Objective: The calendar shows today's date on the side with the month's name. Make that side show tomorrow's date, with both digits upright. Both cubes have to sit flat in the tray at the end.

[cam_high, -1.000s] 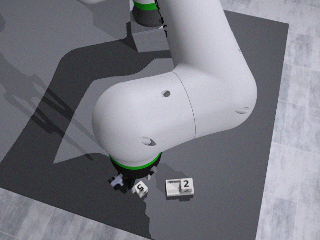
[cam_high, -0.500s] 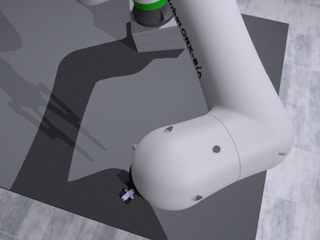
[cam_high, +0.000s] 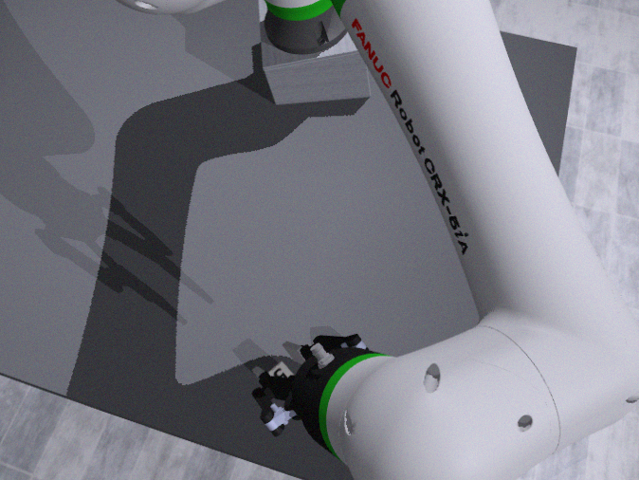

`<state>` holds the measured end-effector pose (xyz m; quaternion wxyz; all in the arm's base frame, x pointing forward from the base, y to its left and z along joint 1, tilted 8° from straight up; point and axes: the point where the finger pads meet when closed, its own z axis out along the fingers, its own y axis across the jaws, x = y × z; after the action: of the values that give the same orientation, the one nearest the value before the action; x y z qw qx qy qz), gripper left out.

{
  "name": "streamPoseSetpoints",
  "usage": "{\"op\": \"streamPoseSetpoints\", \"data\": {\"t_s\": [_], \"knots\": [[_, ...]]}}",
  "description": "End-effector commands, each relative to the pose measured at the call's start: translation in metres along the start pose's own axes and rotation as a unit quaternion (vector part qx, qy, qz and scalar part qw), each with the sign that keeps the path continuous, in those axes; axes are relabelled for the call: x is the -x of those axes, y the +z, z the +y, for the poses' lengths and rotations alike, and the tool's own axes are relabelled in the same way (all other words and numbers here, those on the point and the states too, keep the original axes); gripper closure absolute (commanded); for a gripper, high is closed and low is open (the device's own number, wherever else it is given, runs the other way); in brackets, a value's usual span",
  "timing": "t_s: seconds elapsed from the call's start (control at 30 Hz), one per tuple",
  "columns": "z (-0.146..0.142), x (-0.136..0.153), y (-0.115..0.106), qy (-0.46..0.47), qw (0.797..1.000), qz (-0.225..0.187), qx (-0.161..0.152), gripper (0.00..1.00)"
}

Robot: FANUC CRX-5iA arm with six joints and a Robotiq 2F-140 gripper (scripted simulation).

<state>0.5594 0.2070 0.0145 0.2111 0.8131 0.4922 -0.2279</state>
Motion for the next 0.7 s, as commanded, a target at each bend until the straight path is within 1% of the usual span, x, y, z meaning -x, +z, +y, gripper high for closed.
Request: {"op": "streamPoseSetpoints", "data": {"t_s": [0.0,0.07,0.13,0.2,0.27,0.67], "knots": [[0.0021,-0.0024,-0.0004,-0.001,0.999,-0.047,-0.001,0.65],[0.002,-0.0032,-0.0003,-0.001,0.997,-0.079,-0.001,0.65],[0.002,-0.0032,-0.0003,-0.001,0.997,-0.079,-0.001,0.65],[0.0009,-0.0035,-0.0001,-0.001,0.994,-0.106,-0.001,0.65],[-0.0003,-0.0035,0.0,0.0,0.992,-0.124,-0.002,0.65],[-0.0003,-0.007,0.0004,0.0,0.992,-0.124,-0.002,0.65]]}}
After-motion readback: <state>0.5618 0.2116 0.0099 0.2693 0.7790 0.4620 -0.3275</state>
